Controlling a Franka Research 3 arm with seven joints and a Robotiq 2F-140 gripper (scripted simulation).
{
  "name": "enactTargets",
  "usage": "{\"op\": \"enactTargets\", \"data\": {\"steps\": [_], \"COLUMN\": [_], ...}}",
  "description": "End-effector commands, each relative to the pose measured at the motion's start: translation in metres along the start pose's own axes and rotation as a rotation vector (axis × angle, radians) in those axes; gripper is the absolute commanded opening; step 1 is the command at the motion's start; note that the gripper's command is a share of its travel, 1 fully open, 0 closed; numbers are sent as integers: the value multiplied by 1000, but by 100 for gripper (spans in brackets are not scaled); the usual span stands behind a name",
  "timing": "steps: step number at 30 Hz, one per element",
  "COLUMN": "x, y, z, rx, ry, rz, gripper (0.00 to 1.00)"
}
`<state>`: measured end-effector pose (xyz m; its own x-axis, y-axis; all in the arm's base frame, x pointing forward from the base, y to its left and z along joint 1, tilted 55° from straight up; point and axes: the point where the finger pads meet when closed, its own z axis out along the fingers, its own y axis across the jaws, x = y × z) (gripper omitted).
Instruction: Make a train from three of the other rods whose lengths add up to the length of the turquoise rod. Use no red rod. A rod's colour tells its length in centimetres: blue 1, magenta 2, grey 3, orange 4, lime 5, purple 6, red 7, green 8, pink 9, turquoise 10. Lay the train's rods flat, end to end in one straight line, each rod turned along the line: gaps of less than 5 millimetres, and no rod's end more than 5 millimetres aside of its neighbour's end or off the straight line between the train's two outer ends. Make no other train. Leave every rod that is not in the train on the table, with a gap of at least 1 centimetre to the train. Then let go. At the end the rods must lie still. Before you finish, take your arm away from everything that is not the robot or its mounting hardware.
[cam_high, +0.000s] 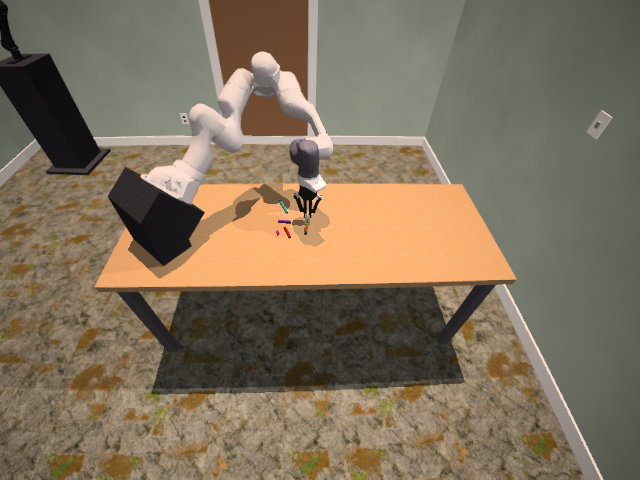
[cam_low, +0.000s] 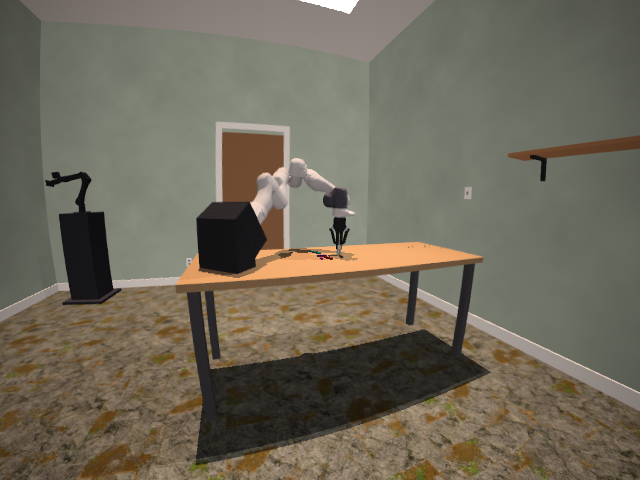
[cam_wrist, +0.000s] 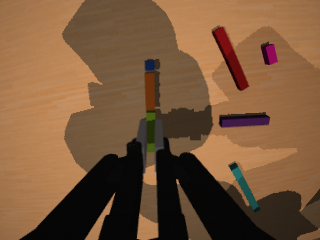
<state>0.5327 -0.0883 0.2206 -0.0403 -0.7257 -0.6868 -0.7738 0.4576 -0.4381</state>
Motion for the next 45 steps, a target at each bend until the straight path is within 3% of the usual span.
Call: {"op": "enactTargets", "data": {"steps": [1,7,22,35,40,45], "x": [0,0,0,0,0,0], "y": [-1,-1,-1,-1,-1,-1], "z": [1,1,1,0,-8,-29], "rx": [2,2,2,2,2,2], "ry": [1,1,1,1,1,1], "rz": [-6,-6,-6,-6,-6,-6], "gripper": [3,3,15,15,15,15]}}
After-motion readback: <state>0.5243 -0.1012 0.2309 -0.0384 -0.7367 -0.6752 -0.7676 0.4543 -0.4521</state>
